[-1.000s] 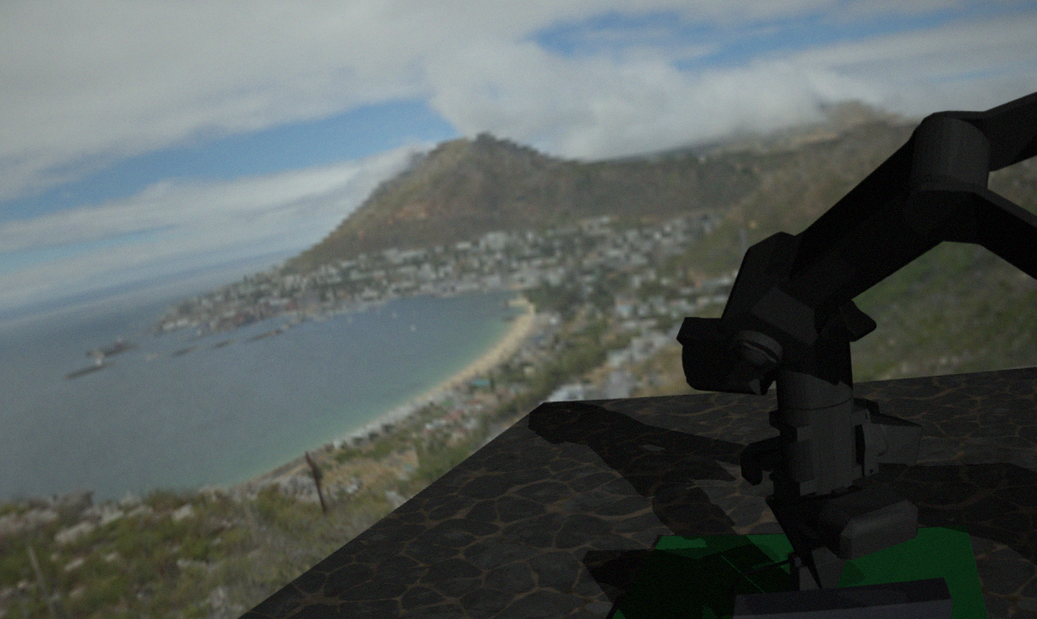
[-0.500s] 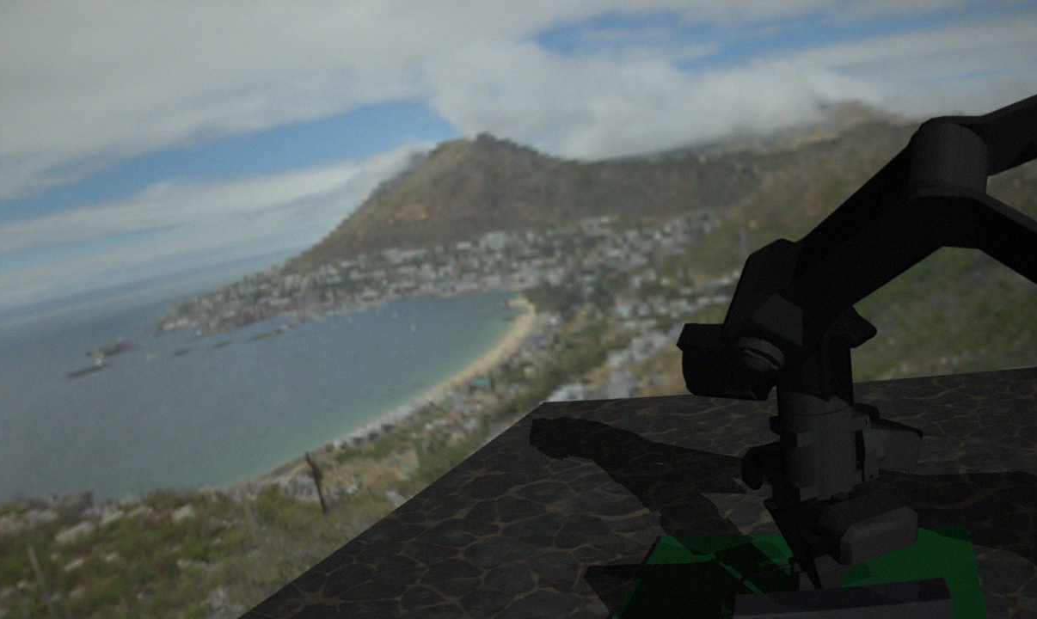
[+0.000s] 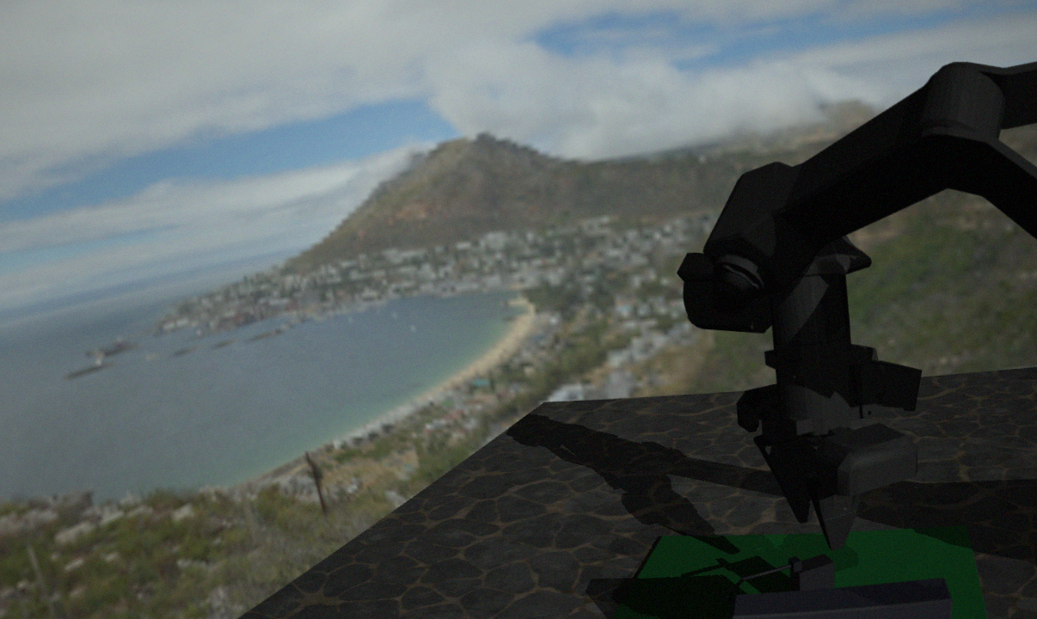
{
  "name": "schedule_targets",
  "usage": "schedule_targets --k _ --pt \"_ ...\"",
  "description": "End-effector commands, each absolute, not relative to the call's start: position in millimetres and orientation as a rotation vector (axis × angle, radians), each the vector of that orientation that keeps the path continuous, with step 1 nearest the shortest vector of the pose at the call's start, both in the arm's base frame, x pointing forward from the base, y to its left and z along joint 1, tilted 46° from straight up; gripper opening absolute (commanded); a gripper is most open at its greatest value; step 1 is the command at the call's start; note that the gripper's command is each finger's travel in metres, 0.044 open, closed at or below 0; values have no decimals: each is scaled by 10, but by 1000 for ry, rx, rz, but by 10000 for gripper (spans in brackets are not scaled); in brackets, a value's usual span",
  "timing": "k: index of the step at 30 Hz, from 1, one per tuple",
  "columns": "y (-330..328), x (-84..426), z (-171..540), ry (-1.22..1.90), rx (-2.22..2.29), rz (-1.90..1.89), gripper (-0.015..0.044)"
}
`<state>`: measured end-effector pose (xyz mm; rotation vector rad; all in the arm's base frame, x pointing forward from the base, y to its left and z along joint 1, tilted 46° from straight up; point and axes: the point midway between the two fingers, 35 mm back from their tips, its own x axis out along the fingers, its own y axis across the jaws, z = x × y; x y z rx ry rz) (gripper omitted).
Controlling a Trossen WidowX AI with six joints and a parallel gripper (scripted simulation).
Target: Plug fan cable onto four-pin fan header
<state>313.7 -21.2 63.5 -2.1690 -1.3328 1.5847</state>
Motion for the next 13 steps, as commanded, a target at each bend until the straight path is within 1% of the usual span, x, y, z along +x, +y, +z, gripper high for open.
schedule_targets --k 1,4,11,13 --pt "-252 3131 681 -1345 -2170 1591 260" --pt "-303 3050 641 -1342 -2171 1594 260" --pt "-590 2138 291 -1339 -2167 1601 260" --pt "-592 2047 265 -1342 -2165 1599 260"
